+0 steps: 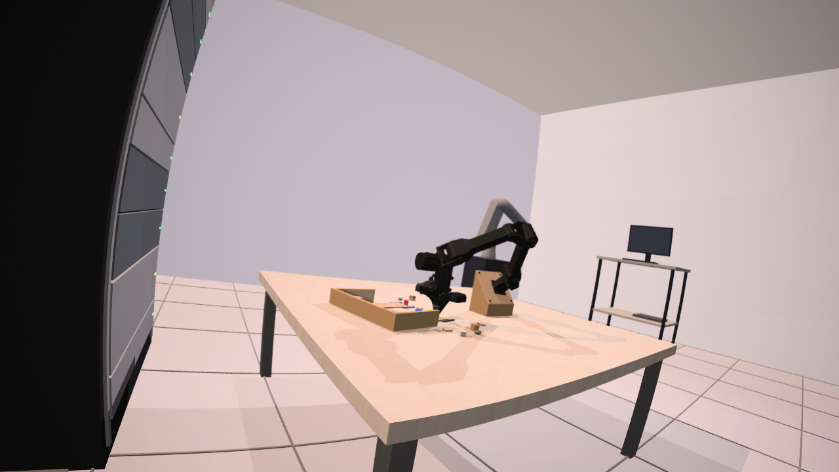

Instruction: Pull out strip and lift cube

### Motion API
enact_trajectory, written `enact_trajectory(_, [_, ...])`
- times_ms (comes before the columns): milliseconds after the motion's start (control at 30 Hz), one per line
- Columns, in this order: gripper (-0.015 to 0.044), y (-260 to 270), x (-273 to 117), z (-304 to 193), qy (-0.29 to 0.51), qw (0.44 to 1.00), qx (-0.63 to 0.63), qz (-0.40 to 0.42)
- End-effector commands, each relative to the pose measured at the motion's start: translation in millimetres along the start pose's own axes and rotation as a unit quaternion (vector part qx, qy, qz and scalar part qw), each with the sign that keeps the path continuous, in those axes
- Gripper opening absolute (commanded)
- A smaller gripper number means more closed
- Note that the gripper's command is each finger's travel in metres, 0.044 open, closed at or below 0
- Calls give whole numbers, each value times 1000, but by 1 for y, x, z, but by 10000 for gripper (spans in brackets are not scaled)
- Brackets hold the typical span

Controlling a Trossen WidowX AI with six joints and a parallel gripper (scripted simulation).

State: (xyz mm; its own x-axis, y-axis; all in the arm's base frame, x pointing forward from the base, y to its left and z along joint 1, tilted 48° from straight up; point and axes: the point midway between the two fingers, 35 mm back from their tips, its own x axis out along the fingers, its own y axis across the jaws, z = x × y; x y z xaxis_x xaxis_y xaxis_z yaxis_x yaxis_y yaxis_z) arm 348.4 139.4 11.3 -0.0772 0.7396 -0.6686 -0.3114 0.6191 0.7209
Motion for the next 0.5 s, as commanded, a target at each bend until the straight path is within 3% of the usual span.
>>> enact_trajectory(0, [0, 1, 1, -1, 1, 1000, 2, 3])
enact_trajectory(467, [0, 1, 2, -1, 1, 1000, 2, 3])
